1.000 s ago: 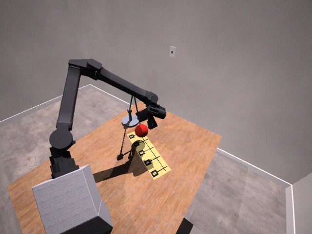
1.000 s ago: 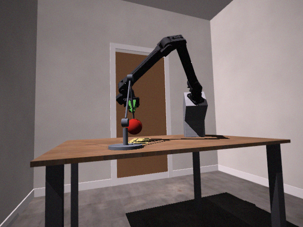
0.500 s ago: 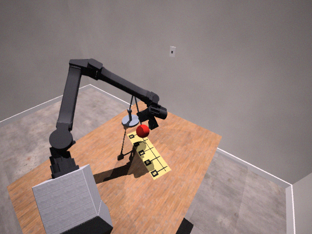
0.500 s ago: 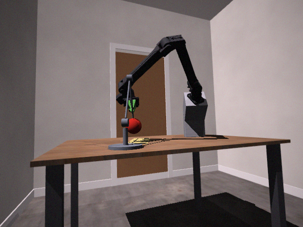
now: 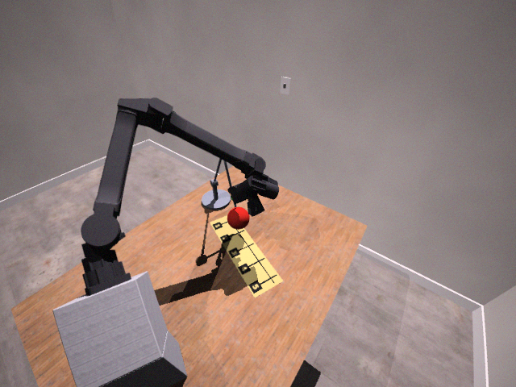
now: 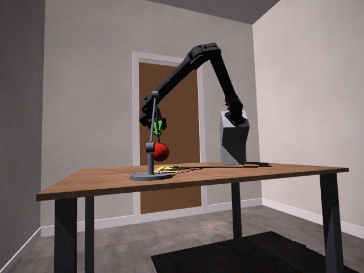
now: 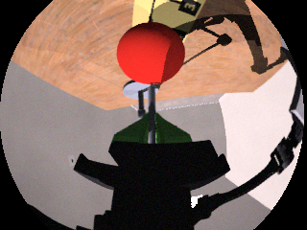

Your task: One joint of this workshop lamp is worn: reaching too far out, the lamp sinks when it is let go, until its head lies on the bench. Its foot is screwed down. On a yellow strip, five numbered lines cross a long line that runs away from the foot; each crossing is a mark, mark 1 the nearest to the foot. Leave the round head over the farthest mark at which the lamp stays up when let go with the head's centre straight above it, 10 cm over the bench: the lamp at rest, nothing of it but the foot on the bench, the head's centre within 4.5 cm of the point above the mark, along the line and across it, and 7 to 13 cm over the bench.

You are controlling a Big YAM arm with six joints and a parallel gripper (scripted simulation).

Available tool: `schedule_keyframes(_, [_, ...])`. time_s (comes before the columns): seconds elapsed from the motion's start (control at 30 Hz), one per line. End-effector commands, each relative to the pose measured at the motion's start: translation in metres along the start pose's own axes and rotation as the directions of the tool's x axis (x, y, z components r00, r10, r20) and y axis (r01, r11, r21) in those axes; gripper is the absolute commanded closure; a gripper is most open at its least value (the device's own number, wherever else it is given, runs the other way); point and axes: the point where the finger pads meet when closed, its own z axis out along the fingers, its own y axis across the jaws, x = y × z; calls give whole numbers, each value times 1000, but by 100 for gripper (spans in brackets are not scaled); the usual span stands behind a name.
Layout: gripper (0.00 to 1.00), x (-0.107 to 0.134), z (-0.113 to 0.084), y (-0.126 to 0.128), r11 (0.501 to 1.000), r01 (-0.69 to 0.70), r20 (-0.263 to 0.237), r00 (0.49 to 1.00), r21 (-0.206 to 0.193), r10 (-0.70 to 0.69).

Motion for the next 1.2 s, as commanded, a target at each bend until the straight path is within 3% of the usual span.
schedule_keyframes(0.0, [0, -18, -32, 13, 985, -62, -155, 987, -160, 37])
schedule_keyframes(0.47, [0, 2, -3, 2, 1000, 4, 1, 1000, -7, -4])
schedule_keyframes(1.17, [0, -12, -7, 1, 1000, -27, 1, 1000, -13, 27])
